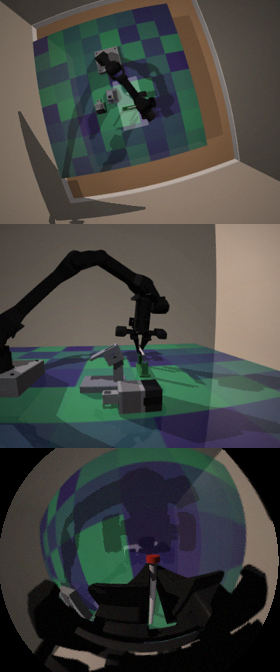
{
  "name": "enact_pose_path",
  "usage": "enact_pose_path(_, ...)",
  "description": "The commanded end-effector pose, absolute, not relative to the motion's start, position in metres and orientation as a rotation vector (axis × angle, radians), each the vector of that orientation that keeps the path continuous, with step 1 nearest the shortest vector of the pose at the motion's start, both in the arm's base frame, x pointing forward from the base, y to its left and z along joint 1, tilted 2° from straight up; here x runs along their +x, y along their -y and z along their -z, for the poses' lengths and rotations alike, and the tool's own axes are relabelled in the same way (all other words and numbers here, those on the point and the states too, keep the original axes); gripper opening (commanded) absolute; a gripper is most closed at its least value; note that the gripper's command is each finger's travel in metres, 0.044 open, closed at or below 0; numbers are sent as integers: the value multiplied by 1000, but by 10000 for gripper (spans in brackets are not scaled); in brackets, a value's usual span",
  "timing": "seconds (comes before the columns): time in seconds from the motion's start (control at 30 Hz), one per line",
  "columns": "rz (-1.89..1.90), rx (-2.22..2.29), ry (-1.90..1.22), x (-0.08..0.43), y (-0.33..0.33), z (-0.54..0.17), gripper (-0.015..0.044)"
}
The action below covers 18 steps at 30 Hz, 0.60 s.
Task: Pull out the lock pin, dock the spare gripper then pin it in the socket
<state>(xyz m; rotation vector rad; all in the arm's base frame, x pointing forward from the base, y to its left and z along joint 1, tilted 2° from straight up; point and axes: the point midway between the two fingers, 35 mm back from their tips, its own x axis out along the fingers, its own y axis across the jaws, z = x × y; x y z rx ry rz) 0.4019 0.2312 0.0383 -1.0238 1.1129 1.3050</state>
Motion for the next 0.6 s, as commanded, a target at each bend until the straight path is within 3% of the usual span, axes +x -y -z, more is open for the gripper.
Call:
enact_pose_path(0.0, -1303, -1020, -1118, 401, -231, -31, 0)
enact_pose_path(0.57, -1302, -1020, -1116, 401, -231, -28, 0)
